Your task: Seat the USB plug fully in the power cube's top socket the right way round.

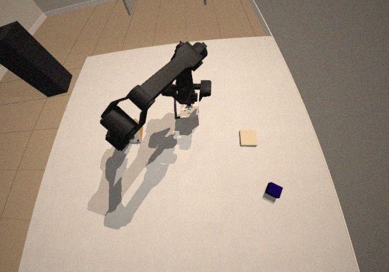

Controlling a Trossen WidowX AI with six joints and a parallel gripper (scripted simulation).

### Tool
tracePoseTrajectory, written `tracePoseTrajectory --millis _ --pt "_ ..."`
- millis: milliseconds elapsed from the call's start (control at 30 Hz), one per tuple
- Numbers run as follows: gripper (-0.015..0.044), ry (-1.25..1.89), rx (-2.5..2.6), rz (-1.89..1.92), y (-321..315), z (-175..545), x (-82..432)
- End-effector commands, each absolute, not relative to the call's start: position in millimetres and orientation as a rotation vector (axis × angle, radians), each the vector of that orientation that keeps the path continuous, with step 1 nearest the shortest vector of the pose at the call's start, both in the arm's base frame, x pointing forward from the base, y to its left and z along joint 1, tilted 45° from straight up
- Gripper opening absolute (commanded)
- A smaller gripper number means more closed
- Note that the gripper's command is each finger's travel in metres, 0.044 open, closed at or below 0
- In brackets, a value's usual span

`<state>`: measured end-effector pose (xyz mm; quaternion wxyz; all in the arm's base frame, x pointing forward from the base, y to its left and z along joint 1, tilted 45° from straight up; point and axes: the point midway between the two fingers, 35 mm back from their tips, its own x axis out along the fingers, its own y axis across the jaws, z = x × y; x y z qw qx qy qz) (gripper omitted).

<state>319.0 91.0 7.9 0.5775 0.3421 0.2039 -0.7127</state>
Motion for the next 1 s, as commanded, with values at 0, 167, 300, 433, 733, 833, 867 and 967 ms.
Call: tracePoseTrajectory --millis 0,167,300,433,733,833,867,967 --pt "0.044 0.478 0.79 -1.667 88.3 5.8 317.2" --pt "0.0414 0.477 0.799 -1.668 89.9 6.8 318.4" --pt "0.0309 0.477 0.799 -1.668 89.9 6.8 318.4" --pt "0.0204 0.477 0.799 -1.668 89.9 6.8 318.4" --pt "0.0007 0.477 0.799 -1.668 89.9 6.8 318.4" --pt "0.0 0.477 0.799 -1.668 89.9 6.8 318.4" --pt "0.0 0.477 0.799 -1.668 89.9 6.8 318.4" --pt "0.0 0.477 0.799 -1.668 89.9 6.8 318.4"
